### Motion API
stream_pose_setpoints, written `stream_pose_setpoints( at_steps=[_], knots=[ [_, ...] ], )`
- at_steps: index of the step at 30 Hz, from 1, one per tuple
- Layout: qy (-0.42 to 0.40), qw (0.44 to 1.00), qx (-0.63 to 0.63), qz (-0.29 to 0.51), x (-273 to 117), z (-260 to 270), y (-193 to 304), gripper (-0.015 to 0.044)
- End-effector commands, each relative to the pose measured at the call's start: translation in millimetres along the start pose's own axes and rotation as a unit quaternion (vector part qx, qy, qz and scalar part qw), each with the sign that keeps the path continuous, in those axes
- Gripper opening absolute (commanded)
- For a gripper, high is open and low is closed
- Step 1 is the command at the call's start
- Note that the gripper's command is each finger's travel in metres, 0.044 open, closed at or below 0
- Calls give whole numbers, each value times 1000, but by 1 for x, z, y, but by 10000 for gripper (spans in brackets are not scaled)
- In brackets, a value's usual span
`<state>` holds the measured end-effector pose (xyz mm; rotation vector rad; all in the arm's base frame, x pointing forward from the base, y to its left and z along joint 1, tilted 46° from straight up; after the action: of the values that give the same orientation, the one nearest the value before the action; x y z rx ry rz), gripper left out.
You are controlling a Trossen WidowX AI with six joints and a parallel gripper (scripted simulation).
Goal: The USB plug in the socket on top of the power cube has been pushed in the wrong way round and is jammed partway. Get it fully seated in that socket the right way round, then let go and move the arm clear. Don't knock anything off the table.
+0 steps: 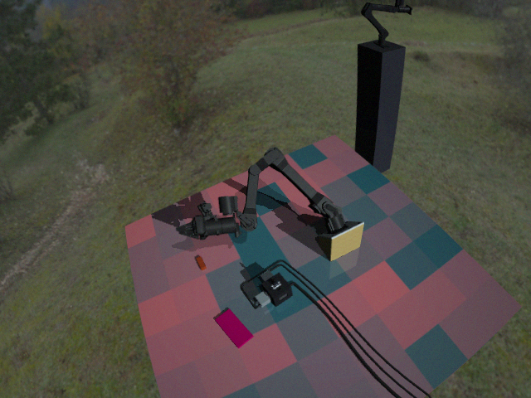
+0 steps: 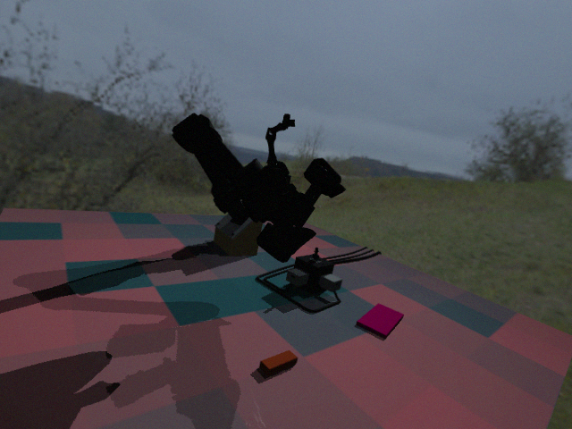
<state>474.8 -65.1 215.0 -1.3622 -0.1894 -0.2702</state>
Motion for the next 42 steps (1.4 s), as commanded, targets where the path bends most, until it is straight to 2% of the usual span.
stream_pose_setpoints(
  at_steps=[1,3,7,14,20,30,36,42],
  knots=[
    [1,1000,5,6,0,0,3,426],
    [14,998,44,50,2,5,23,440],
    [87,960,169,206,-3,26,95,440],
    [208,881,257,337,-32,48,158,440],
    [326,805,285,405,-69,61,193,440],
    [526,687,244,438,-143,77,213,440],
    [626,640,178,409,-184,84,201,440],
    [692,621,97,354,-215,91,176,440]
  ],
)
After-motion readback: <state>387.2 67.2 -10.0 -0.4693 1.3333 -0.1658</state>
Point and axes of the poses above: the point midway between the two fingers, 35 mm back from their tips, its own x axis out along the fingers, its own z axis across the jaws, y = z × x, the point moved 3 cm from there along -x, back along the fingers, and after that the axes turned 2 degrees about x, right-handed, at the moved point
